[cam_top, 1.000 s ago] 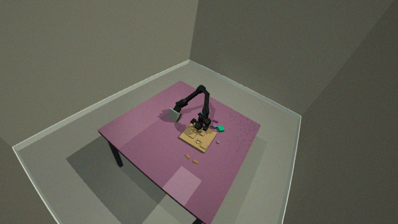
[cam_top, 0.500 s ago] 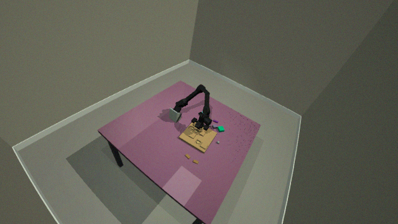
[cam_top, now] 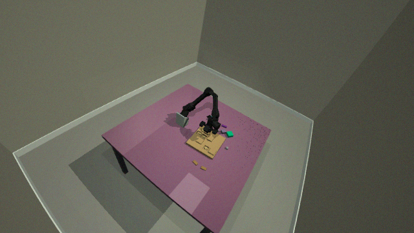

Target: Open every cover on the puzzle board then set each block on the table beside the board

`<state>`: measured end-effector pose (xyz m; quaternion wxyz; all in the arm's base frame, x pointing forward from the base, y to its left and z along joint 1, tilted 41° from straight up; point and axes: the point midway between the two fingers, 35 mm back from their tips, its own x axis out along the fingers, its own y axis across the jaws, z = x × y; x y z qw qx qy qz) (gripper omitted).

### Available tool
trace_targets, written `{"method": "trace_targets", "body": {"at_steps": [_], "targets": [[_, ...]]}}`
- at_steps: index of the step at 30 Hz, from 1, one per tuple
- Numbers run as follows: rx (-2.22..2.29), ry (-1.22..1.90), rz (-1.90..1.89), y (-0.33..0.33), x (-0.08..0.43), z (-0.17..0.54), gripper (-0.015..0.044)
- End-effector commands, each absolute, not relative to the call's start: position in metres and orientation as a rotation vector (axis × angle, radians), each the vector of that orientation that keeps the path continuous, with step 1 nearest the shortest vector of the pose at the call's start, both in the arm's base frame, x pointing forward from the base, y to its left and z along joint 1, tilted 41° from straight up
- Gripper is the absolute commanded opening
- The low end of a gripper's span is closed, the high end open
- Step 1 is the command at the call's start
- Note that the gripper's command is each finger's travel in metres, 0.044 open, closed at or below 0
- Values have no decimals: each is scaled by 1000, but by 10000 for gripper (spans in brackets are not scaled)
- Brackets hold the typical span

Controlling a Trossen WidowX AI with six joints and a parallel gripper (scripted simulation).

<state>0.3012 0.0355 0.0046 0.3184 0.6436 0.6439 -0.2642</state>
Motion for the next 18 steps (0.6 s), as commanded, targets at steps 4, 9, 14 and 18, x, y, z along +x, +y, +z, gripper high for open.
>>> {"method": "trace_targets", "body": {"at_steps": [4,9,14,18], "targets": [[1689,1681,-685,28,303,15,0],[1689,1681,-685,24,303,19,0],[1689,1681,-685,20,302,24,0],[1692,1689,-690,28,308,28,0]]}}
